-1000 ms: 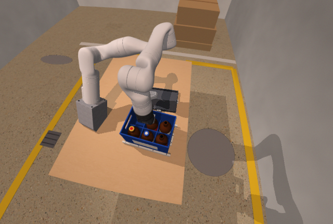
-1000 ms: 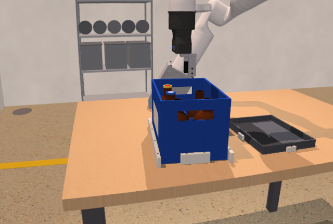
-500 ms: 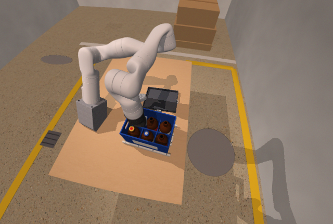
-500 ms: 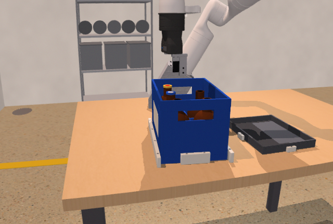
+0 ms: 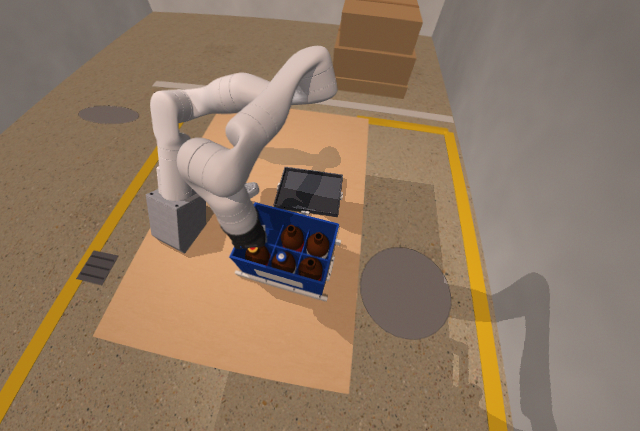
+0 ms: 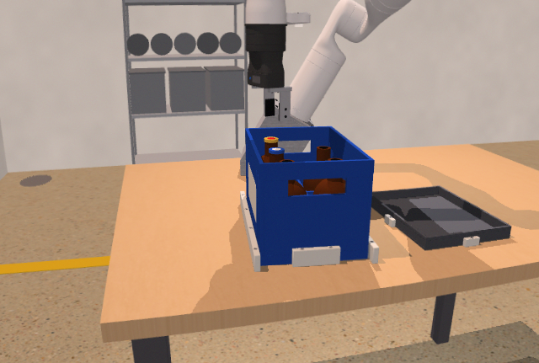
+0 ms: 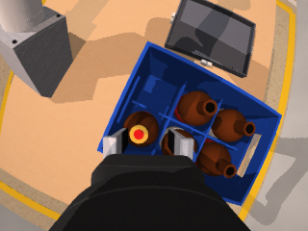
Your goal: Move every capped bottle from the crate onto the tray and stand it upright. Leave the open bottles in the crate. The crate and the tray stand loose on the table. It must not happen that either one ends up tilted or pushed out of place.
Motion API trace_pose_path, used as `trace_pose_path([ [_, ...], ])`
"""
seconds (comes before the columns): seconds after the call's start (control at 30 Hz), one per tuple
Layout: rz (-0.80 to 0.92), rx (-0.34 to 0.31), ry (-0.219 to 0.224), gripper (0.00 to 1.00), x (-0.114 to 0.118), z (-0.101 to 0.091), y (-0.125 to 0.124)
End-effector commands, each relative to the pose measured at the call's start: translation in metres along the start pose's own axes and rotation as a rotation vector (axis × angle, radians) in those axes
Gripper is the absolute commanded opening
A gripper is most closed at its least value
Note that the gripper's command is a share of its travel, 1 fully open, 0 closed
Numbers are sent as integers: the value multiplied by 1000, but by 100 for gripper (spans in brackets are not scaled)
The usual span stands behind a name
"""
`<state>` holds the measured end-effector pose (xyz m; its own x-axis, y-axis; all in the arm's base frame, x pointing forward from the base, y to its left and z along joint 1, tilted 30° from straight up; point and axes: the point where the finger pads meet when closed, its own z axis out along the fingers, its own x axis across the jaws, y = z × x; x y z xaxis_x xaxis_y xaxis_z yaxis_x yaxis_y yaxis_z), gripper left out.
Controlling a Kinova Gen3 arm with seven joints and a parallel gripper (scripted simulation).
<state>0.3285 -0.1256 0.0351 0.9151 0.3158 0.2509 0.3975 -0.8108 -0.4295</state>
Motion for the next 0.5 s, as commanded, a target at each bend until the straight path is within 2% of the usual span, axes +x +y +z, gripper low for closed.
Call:
trace_pose_path([
  [0.0,9,-3,6,100,-5,-2,2],
  [0.47,-179,-3,5,100,-14,-2,3],
])
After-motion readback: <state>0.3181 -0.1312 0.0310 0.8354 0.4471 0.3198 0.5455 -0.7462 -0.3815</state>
